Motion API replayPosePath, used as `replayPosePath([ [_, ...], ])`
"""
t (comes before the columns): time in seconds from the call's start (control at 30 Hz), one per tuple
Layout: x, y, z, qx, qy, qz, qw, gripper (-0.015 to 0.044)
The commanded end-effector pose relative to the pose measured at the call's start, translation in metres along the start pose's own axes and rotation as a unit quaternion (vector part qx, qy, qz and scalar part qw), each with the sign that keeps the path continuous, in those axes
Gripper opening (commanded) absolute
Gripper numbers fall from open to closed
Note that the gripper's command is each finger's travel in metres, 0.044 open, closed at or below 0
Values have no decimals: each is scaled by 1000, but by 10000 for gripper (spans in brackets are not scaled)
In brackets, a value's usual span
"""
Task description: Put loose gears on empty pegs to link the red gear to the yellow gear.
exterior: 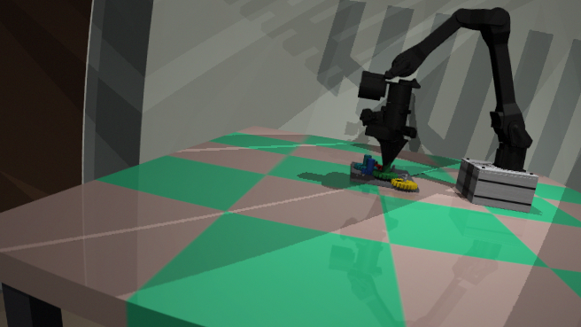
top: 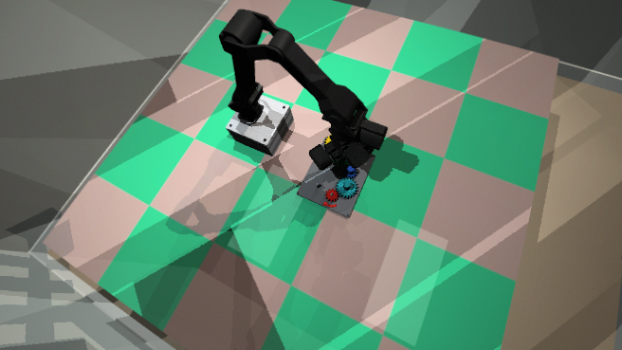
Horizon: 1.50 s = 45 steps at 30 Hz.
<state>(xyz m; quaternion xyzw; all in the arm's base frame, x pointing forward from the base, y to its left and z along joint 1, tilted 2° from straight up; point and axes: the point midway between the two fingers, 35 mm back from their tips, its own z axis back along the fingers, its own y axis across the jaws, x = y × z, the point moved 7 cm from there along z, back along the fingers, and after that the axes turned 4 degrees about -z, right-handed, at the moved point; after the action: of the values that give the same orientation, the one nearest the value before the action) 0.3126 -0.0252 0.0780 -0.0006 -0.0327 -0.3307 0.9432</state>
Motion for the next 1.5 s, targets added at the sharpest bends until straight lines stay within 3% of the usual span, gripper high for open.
replayPosePath([
  [0.0,0,-1,-1,0,2,33,999,0],
  [0.4,1,1,-2,0,2,100,995,0],
  [1.13,1,1,-3,0,2,-52,999,0],
  [1.47,-1,0,-4,0,2,-23,1000,0],
])
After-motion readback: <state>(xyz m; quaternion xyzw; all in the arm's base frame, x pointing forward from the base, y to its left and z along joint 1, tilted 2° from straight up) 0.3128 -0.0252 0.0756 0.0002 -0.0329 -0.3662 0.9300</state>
